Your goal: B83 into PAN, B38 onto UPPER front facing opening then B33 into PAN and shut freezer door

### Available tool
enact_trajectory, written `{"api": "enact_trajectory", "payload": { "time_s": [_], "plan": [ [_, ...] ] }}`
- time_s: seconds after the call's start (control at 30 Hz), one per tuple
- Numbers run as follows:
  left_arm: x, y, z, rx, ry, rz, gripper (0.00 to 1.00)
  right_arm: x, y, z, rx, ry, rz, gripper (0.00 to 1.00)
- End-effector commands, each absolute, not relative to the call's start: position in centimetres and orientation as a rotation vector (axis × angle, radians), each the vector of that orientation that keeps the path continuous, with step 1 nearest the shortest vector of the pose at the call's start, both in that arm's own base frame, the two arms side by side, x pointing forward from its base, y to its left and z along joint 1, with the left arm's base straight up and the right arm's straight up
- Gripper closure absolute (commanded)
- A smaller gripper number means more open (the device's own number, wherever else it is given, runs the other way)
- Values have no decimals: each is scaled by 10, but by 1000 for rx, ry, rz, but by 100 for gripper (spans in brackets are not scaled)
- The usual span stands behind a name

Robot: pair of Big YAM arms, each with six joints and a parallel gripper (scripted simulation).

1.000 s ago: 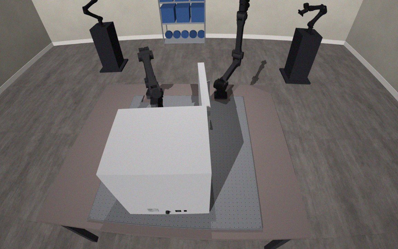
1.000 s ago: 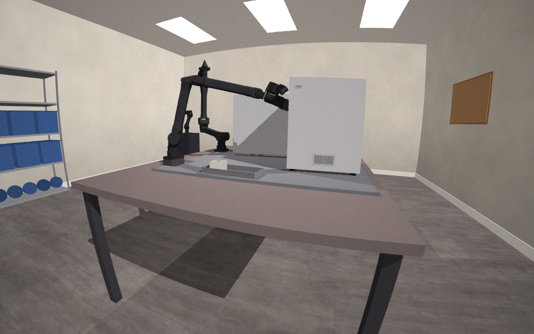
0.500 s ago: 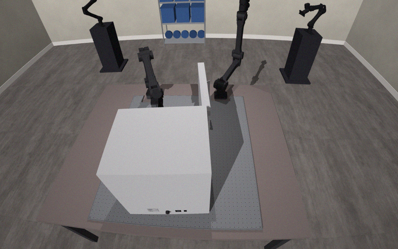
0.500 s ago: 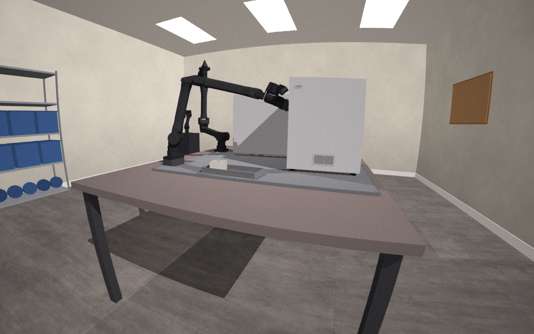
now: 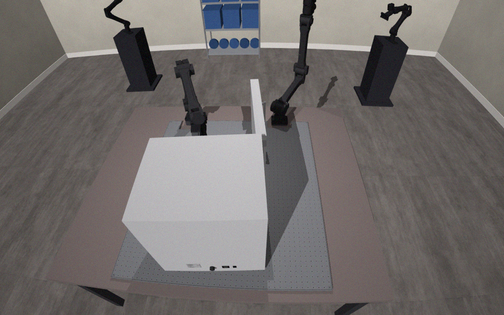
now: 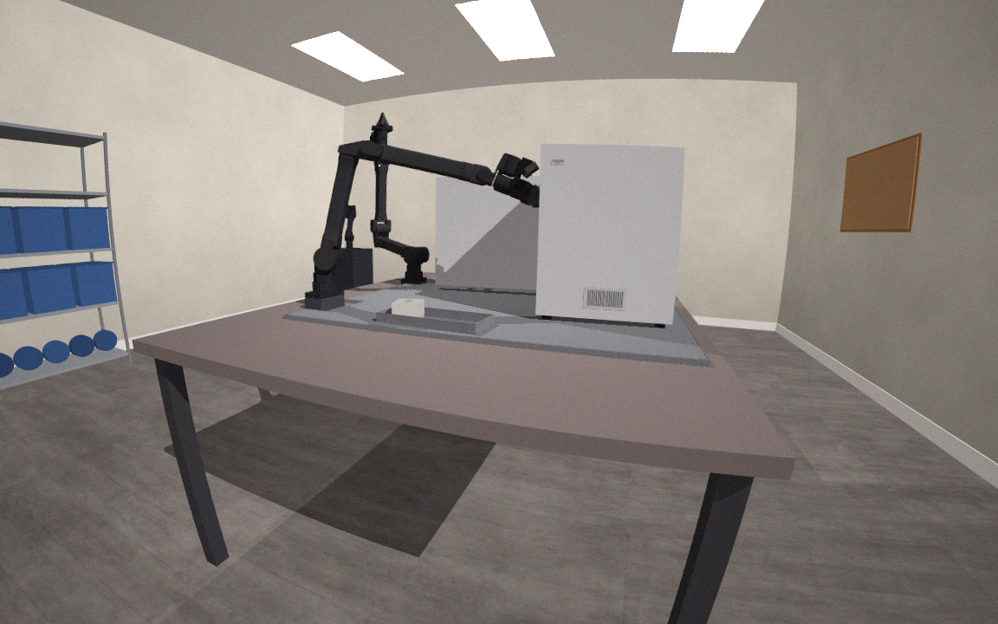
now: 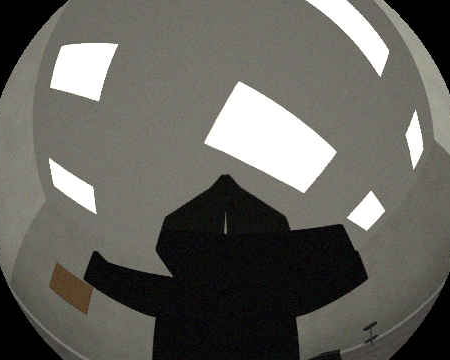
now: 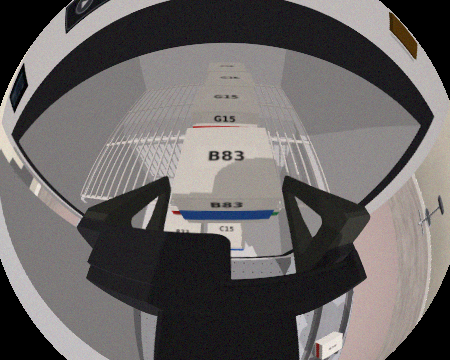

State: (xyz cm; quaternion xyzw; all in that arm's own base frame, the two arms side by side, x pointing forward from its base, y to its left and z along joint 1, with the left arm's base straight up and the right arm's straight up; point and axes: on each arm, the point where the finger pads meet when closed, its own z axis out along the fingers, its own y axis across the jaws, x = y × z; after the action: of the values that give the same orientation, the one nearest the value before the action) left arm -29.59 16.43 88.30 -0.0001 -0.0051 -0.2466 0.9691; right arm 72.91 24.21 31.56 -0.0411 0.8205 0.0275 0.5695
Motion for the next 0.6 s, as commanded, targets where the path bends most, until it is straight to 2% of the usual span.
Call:
{"api": "enact_trajectory", "payload": {
  "time_s": [0.0, 0.57],
  "plan": [
    [-284, 159, 884, 7, 26, -511, 100, 734, 245, 342, -83, 1875, 79, 0],
    [-284, 159, 884, 7, 26, -511, 100, 705, 249, 324, -88, 1895, 83, 0]
  ]
}}
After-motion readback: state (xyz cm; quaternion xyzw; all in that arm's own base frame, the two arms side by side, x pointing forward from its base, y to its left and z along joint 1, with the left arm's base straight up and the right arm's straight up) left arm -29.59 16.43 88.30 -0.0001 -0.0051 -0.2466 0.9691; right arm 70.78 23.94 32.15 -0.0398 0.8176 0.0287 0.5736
